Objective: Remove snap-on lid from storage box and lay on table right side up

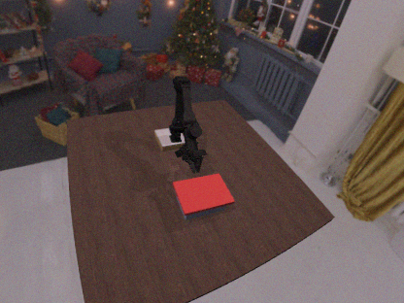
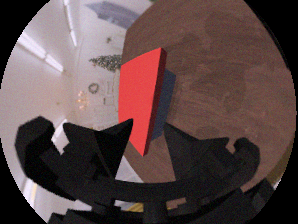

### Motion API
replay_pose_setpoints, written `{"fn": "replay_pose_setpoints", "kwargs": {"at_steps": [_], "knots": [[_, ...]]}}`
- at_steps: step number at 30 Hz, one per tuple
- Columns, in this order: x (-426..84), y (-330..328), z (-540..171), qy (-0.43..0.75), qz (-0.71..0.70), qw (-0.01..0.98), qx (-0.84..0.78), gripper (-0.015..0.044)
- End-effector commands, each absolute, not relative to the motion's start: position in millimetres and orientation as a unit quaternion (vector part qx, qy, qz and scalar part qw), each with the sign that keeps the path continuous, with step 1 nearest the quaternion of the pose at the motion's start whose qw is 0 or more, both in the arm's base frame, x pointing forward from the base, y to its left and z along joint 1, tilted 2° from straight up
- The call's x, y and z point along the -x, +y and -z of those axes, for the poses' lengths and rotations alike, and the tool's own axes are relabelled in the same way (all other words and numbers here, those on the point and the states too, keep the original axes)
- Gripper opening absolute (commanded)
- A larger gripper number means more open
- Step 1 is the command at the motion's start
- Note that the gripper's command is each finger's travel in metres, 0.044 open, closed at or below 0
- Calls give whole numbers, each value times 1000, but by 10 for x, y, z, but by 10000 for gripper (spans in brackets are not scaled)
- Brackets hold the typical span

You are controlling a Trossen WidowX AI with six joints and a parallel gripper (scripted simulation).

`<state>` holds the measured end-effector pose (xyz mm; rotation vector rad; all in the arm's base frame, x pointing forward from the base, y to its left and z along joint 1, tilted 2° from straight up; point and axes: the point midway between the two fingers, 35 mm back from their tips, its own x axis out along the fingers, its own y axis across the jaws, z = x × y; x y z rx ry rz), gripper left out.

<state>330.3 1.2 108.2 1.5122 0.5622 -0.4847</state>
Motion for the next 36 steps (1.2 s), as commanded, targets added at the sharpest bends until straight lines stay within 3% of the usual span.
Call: {"fn": "replay_pose_setpoints", "kwargs": {"at_steps": [1, 24, 26, 36], "knots": [[-3358, 8, -1047, 247, 217, 664, -671, 235], [-3612, 28, -811, 246, 216, 664, -672, 235], [-3612, 28, -811, 246, 216, 664, -672, 183], [-3612, 28, -811, 246, 216, 664, -672, 116]]}}
